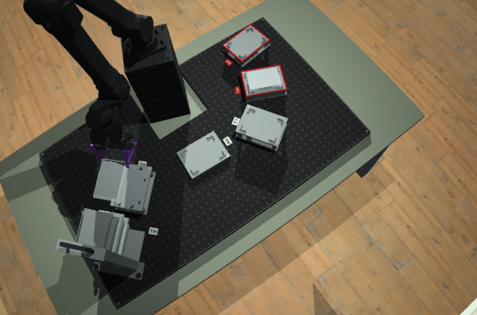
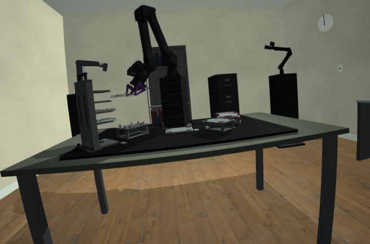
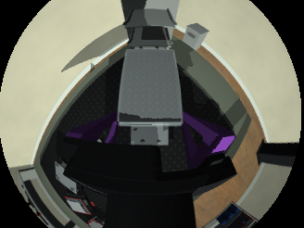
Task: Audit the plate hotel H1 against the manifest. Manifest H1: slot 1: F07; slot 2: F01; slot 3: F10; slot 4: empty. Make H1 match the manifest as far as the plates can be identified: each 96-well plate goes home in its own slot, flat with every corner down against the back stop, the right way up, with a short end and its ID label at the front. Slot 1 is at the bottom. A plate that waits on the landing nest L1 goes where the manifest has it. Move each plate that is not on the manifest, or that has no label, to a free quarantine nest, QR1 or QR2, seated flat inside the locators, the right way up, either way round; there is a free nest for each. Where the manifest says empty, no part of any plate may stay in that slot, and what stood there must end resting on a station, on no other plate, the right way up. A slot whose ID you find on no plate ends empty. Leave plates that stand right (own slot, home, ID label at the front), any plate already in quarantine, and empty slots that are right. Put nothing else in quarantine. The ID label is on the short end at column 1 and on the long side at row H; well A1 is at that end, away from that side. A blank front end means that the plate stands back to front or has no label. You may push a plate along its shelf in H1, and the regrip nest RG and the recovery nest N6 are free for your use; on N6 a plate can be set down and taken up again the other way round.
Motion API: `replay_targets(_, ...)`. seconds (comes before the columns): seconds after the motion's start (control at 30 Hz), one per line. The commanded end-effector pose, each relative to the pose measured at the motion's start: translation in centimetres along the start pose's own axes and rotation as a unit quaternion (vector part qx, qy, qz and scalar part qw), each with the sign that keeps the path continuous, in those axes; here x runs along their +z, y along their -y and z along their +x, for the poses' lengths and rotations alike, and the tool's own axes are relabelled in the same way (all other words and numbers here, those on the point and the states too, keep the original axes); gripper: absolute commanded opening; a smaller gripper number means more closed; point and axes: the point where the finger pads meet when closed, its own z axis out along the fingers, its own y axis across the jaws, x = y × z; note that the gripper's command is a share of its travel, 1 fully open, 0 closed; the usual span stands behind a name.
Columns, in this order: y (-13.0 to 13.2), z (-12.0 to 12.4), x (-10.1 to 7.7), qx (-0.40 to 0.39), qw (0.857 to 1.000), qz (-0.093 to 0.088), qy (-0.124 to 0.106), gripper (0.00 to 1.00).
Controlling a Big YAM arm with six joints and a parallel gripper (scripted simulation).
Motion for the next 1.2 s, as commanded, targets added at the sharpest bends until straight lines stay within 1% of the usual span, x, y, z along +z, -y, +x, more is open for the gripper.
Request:
replay_targets(0.0,-0.3,-1.4,0.4,0.0,1.0,-0.002,0.012,0.86)
replay_targets(0.37,-0.3,-2.2,1.1,0.0,1.0,-0.002,0.015,0.86)
replay_targets(0.4,0.0,-2.3,1.1,0.003,1.0,0.001,0.016,0.86)
replay_targets(0.57,-0.3,-2.7,1.6,0.0,1.0,-0.002,0.015,0.86)
replay_targets(0.93,-0.3,-3.1,2.3,0.0,1.0,-0.002,0.013,0.86)
replay_targets(0.97,0.0,-3.1,2.4,0.003,1.0,0.001,0.013,0.86)
replay_targets(1.17,-0.4,-3.3,2.9,0.001,1.0,-0.002,0.009,0.86)
